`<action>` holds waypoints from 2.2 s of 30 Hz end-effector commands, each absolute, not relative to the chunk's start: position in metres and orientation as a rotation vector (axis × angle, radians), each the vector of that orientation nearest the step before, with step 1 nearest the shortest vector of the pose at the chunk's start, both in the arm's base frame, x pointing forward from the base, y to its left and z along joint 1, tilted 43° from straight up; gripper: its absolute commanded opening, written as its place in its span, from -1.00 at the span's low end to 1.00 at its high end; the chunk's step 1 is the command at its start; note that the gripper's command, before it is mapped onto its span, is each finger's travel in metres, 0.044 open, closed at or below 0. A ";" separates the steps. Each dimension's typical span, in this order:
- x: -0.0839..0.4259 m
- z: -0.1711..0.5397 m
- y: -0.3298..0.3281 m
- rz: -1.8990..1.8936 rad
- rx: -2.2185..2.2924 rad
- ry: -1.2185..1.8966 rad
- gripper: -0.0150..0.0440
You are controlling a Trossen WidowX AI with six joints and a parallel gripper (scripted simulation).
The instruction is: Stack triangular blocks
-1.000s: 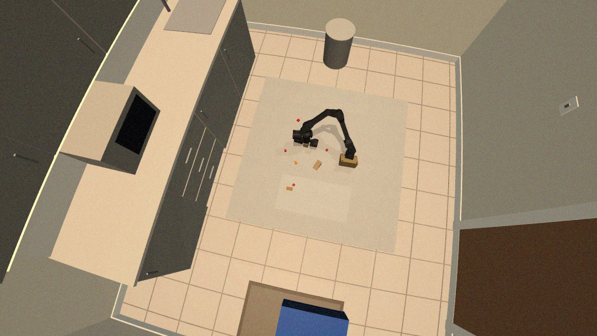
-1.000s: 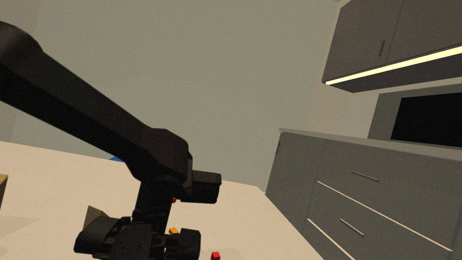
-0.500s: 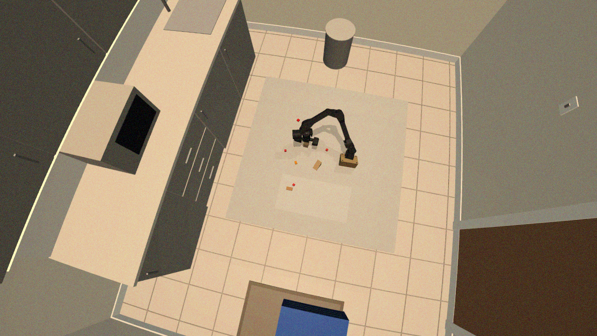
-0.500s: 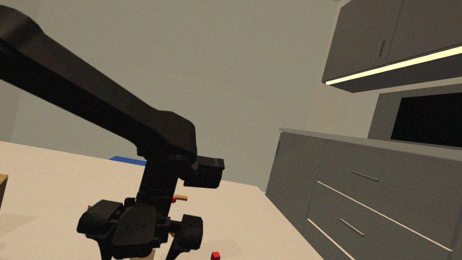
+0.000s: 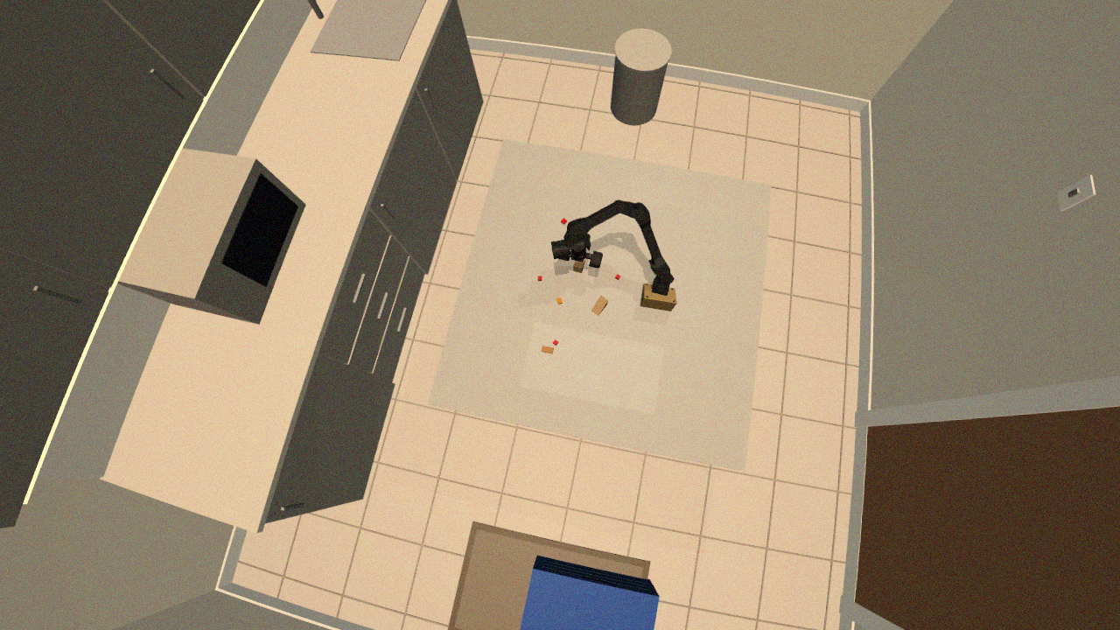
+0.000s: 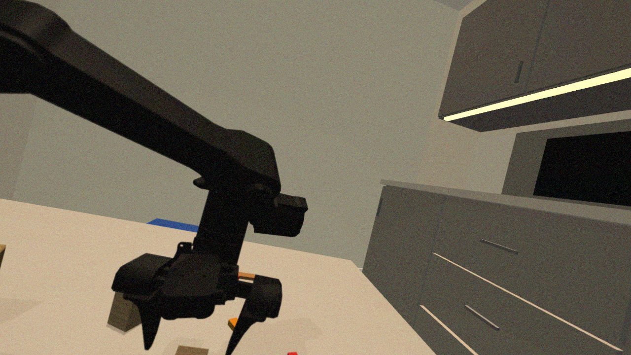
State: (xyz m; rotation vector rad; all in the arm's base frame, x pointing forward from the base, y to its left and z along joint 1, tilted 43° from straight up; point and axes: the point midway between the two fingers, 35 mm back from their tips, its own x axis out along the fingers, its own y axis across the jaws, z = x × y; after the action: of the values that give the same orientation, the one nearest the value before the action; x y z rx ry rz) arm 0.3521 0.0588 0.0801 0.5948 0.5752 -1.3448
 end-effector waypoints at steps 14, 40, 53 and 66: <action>0.345 0.071 0.112 -1.326 0.402 0.390 1.00; 0.356 0.053 0.076 -1.353 0.379 0.339 1.00; 0.360 0.045 0.057 -1.367 0.366 0.310 1.00; 0.362 0.036 0.038 -1.383 0.352 0.282 1.00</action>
State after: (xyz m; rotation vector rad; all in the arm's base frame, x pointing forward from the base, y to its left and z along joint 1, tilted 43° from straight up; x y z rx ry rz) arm 0.3627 0.0436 0.0394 0.3696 0.2876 -1.3813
